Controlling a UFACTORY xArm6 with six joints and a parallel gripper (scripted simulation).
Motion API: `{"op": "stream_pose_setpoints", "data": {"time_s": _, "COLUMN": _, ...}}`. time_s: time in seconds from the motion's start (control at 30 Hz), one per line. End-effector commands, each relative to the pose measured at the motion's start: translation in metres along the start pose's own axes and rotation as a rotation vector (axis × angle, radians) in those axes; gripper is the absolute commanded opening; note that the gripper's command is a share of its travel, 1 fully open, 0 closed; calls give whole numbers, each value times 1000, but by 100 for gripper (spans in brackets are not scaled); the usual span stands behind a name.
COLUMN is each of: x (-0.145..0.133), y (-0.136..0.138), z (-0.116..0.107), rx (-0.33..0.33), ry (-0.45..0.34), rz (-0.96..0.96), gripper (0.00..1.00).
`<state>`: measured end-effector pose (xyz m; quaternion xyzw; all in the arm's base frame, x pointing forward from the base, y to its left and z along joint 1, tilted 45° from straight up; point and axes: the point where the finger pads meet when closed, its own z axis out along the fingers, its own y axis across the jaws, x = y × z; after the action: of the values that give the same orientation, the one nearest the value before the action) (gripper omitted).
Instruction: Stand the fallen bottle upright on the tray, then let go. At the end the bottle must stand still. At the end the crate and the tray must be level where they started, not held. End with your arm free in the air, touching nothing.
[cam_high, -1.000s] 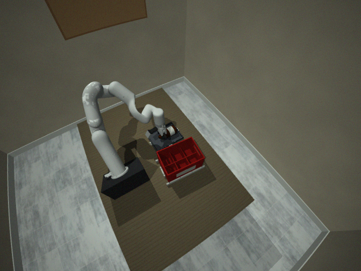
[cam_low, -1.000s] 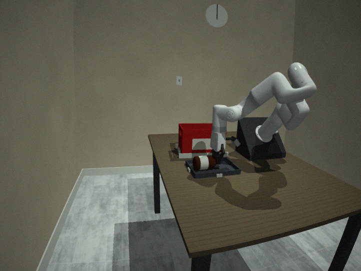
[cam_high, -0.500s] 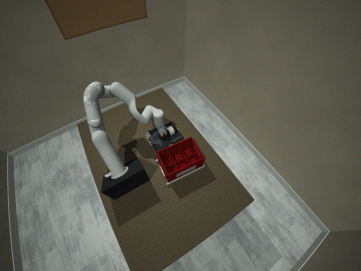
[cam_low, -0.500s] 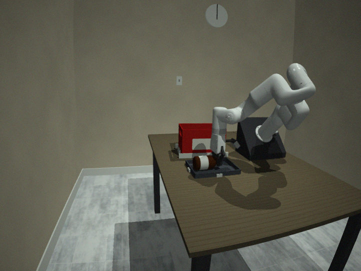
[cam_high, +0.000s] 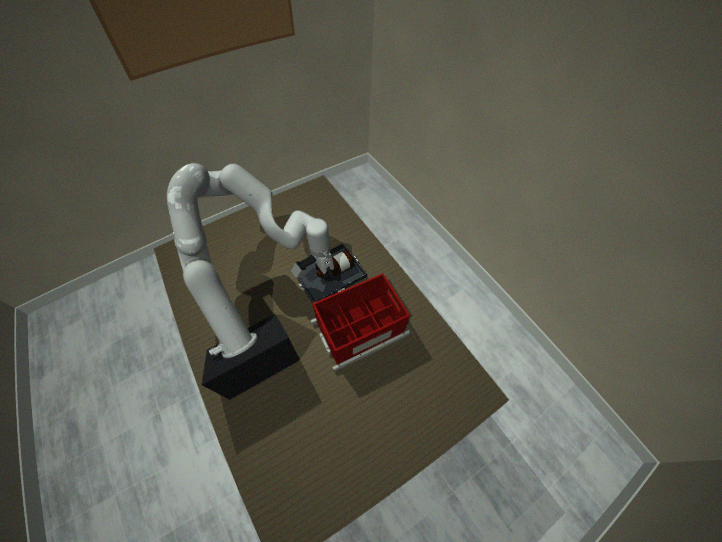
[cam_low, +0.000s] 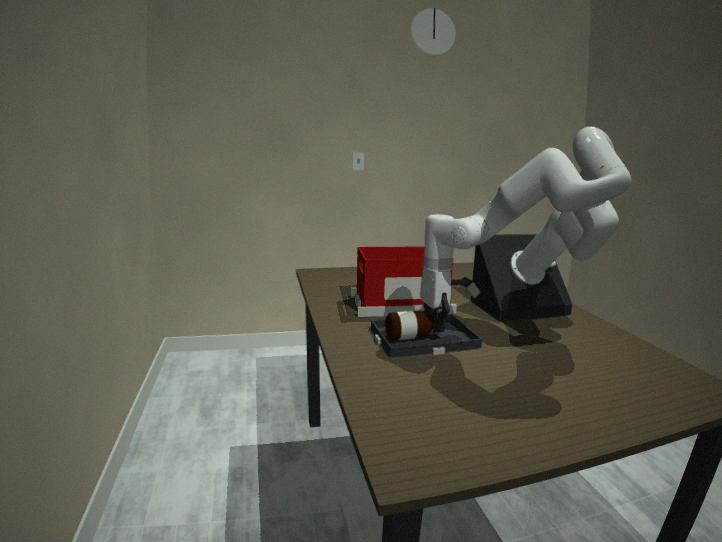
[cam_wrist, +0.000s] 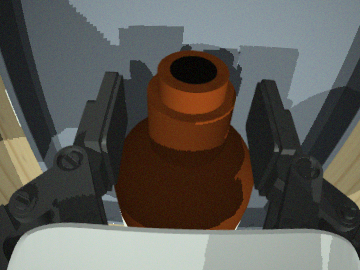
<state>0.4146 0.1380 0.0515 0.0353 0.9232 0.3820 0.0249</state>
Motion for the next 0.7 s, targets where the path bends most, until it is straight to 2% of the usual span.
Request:
{"op": "stream_pose_setpoints", "data": {"time_s": 0.0, "x": -1, "y": 0, "z": -1, "rx": 0, "ry": -3, "rz": -1, "gripper": 65}}
{"op": "stream_pose_setpoints", "data": {"time_s": 0.1, "x": -1, "y": 0, "z": -1, "rx": 0, "ry": -3, "rz": -1, "gripper": 65}}
{"op": "stream_pose_setpoints", "data": {"time_s": 0.13, "x": -1, "y": 0, "z": -1, "rx": 0, "ry": -3, "rz": -1, "gripper": 0}}
{"op": "stream_pose_setpoints", "data": {"time_s": 0.67, "x": -1, "y": 0, "z": -1, "rx": 0, "ry": -3, "rz": -1, "gripper": 0}}
